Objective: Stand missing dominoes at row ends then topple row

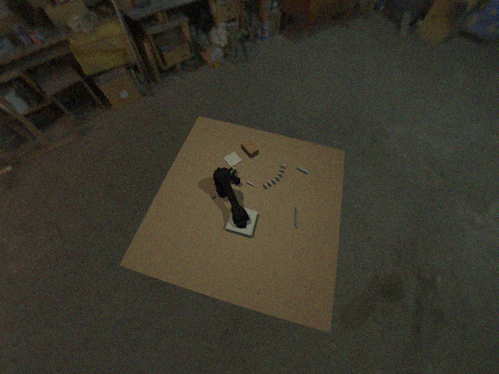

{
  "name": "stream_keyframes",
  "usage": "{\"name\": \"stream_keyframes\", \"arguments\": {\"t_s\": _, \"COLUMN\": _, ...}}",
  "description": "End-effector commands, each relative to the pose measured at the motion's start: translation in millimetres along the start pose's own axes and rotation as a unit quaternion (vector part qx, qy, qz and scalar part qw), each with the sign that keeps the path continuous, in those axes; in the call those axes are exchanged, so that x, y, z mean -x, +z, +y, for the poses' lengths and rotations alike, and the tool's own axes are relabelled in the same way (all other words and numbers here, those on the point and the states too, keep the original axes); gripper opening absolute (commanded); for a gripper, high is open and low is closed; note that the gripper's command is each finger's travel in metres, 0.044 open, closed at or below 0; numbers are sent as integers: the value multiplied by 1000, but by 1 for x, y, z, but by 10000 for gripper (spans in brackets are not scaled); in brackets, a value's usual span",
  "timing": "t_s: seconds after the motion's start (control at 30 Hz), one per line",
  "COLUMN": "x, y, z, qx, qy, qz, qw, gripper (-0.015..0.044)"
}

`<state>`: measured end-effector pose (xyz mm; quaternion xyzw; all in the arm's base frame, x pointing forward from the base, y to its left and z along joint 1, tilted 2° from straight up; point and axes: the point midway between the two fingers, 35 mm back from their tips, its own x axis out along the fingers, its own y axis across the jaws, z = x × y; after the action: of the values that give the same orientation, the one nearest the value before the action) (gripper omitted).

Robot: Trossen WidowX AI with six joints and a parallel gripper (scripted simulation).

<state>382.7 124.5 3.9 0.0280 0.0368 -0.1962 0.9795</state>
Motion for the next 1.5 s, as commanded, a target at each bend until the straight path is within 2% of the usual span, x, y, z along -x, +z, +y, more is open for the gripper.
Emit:
{"name": "stream_keyframes", "arguments": {"t_s": 0.0, "x": 0, "y": -1, "z": 0, "qx": -1, "qy": 1, "qz": 1, "qw": 1000, "gripper": 160}}
{"name": "stream_keyframes", "arguments": {"t_s": 0.37, "x": 0, "y": -1, "z": 0, "qx": -1, "qy": 1, "qz": 1, "qw": 1000, "gripper": 440}}
{"name": "stream_keyframes", "arguments": {"t_s": 0.5, "x": 0, "y": 6, "z": 1, "qx": 0, "qy": 1, "qz": 0, "qw": 1000, "gripper": 440}}
{"name": "stream_keyframes", "arguments": {"t_s": 0.67, "x": 6, "y": 47, "z": 0, "qx": 0, "qy": 0, "qz": 0, "qw": 1000, "gripper": 440}}
{"name": "stream_keyframes", "arguments": {"t_s": 0.77, "x": 6, "y": 49, "z": 0, "qx": 0, "qy": 0, "qz": 0, "qw": 1000, "gripper": 440}}
{"name": "stream_keyframes", "arguments": {"t_s": 0.93, "x": -19, "y": 49, "z": 13, "qx": 0, "qy": 9, "qz": 28, "qw": 1000, "gripper": 440}}
{"name": "stream_keyframes", "arguments": {"t_s": 1.13, "x": -66, "y": 41, "z": 39, "qx": 33, "qy": 40, "qz": 142, "qw": 988, "gripper": 440}}
{"name": "stream_keyframes", "arguments": {"t_s": 1.33, "x": -83, "y": 34, "z": 47, "qx": 56, "qy": 62, "qz": 282, "qw": 956, "gripper": 440}}
{"name": "stream_keyframes", "arguments": {"t_s": 1.47, "x": -80, "y": 39, "z": 41, "qx": 55, "qy": 63, "qz": 395, "qw": 915, "gripper": 440}}
